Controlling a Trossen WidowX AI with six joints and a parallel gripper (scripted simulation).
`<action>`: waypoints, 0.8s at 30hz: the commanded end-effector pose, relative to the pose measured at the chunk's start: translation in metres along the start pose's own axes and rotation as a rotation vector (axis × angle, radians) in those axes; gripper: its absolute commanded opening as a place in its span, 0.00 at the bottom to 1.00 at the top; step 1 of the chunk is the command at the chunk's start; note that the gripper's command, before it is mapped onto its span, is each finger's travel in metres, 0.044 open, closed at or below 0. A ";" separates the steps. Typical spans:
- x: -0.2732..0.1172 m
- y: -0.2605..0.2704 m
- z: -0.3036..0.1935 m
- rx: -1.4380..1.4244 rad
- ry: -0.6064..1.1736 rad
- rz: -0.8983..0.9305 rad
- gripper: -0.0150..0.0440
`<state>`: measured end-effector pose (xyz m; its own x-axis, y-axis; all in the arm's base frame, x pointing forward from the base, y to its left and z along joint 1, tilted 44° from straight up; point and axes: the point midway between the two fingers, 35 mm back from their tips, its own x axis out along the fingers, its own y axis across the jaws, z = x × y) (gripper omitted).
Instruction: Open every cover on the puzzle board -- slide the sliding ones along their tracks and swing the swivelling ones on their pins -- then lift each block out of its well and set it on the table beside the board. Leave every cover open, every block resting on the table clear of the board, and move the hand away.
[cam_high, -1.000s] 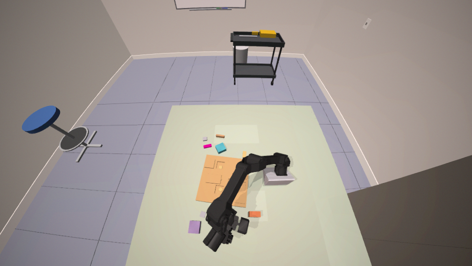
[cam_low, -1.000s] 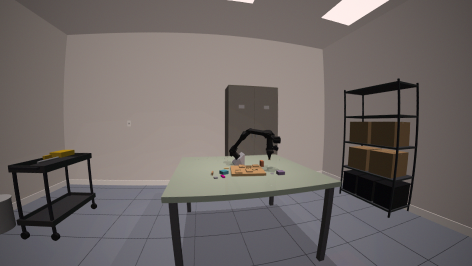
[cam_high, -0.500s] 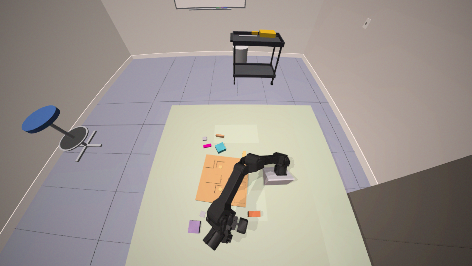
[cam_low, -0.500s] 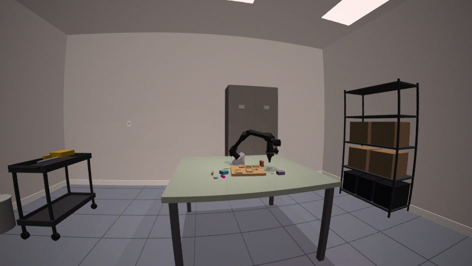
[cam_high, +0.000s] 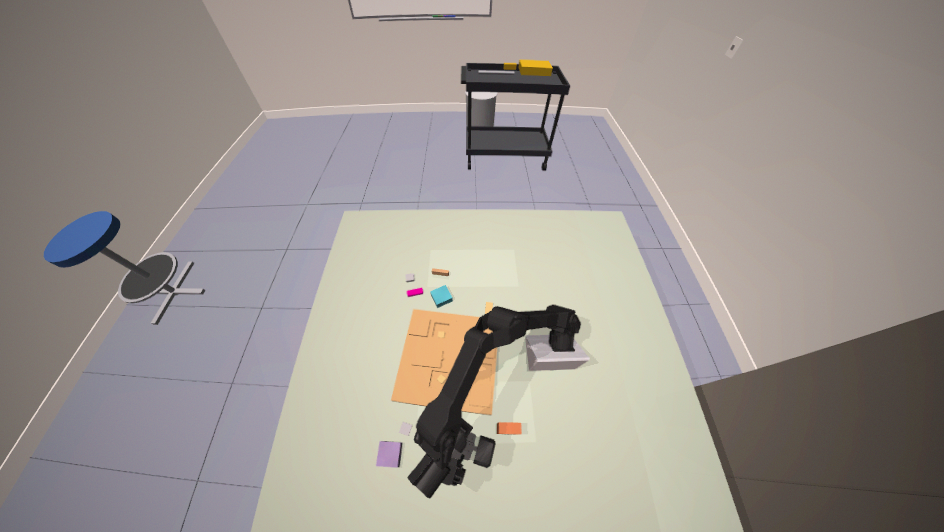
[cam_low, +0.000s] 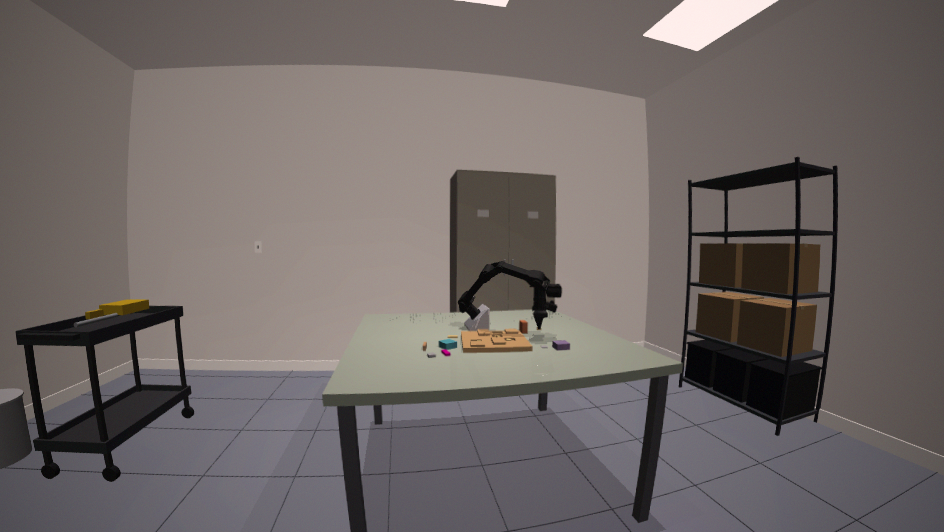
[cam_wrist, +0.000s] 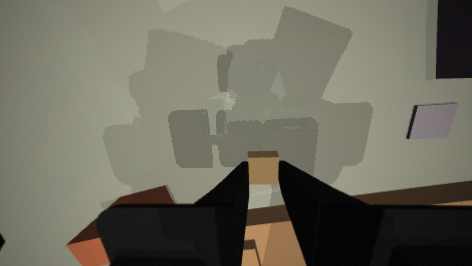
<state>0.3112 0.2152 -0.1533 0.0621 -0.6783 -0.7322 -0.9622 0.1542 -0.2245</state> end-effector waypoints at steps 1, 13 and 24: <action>0.007 -0.001 -0.001 -0.004 0.004 -0.002 0.39; 0.026 0.000 -0.002 -0.004 0.005 -0.002 0.39; 0.044 0.002 -0.004 -0.004 0.006 -0.003 0.39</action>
<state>0.3112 0.1869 -0.1802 0.0626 -0.6802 -0.7304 -0.9619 0.1539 -0.2258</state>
